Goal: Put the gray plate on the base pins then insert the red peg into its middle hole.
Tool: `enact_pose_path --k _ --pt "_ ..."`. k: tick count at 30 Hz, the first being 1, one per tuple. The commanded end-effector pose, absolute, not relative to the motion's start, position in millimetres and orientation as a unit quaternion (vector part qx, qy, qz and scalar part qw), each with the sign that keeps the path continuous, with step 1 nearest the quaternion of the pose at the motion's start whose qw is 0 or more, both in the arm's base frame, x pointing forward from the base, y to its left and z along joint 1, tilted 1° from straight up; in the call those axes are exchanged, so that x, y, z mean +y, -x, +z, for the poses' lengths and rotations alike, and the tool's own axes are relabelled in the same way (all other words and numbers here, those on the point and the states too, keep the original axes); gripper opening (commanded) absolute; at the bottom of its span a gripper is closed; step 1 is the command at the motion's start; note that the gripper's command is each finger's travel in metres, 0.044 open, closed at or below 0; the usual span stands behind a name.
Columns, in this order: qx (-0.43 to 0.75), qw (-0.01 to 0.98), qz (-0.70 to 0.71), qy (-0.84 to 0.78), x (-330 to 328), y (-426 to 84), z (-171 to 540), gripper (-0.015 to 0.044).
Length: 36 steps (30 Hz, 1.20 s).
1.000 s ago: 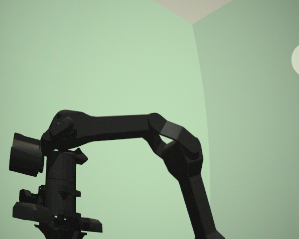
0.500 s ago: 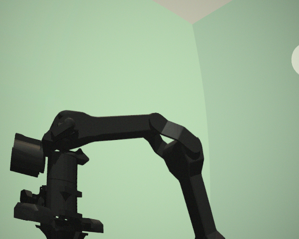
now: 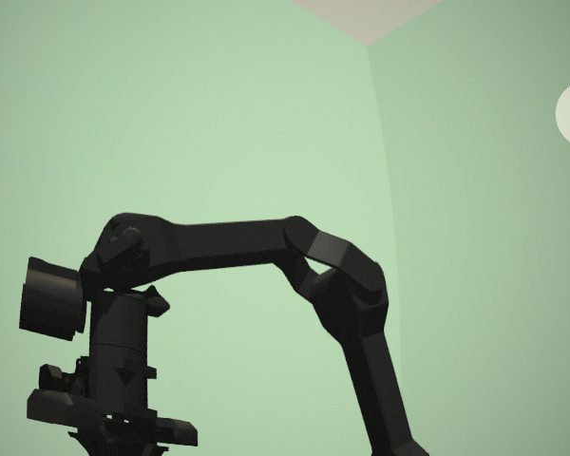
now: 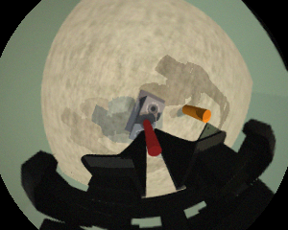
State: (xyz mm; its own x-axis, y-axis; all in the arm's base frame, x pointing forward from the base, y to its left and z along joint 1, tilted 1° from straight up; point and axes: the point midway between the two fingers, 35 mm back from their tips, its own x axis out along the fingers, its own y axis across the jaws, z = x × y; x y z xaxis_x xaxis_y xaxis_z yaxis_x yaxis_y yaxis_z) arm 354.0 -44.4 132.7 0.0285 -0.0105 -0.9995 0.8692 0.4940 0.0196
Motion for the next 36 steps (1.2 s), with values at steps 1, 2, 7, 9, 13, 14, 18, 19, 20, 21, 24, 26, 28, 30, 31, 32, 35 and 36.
enact_pose_path --k 1,2,7,9,13,14,18,19,20,21,24,26,28,30,31,32,35,36 --pt "0.6 0.622 -0.354 -0.358 -44.4 -354.0 133.0 0.0" --pt "0.6 0.622 -0.354 -0.358 -44.4 -354.0 133.0 0.0" --pt "0.6 0.622 -0.354 -0.358 -44.4 -354.0 133.0 0.0026" --pt "0.6 0.622 -0.354 -0.358 -44.4 -354.0 133.0 0.0079" --pt "0.6 0.622 -0.354 -0.358 -44.4 -354.0 133.0 0.015" --pt "0.6 0.622 -0.354 -0.358 -44.4 -354.0 133.0 0.015" --pt "0.6 0.622 -0.354 -0.358 -44.4 -354.0 133.0 0.015" --pt "0.6 0.622 -0.354 -0.358 -44.4 -354.0 133.0 0.015" --pt "0.6 0.622 -0.354 -0.358 -44.4 -354.0 133.0 0.015" --pt "0.6 0.622 -0.354 -0.358 -44.4 -354.0 133.0 0.015" --pt "0.6 0.622 -0.353 -0.357 -44.3 -354.0 134.1 0.015" --pt "0.601 0.623 -0.353 -0.356 -44.3 -353.9 135.6 0.015" --pt "0.601 0.623 -0.352 -0.355 -44.1 -353.5 136.8 0.015" --pt "0.601 0.623 -0.352 -0.355 -43.9 -352.8 137.3 0.015" --pt "0.601 0.623 -0.352 -0.355 -43.8 -352.6 137.7 0.015" --pt "0.601 0.623 -0.352 -0.355 -43.8 -352.4 138.0 0.015" --pt "0.601 0.623 -0.352 -0.355 -43.5 -351.8 139.2 0.015" --pt "0.601 0.623 -0.352 -0.355 -43.4 -351.6 139.6 0.015"
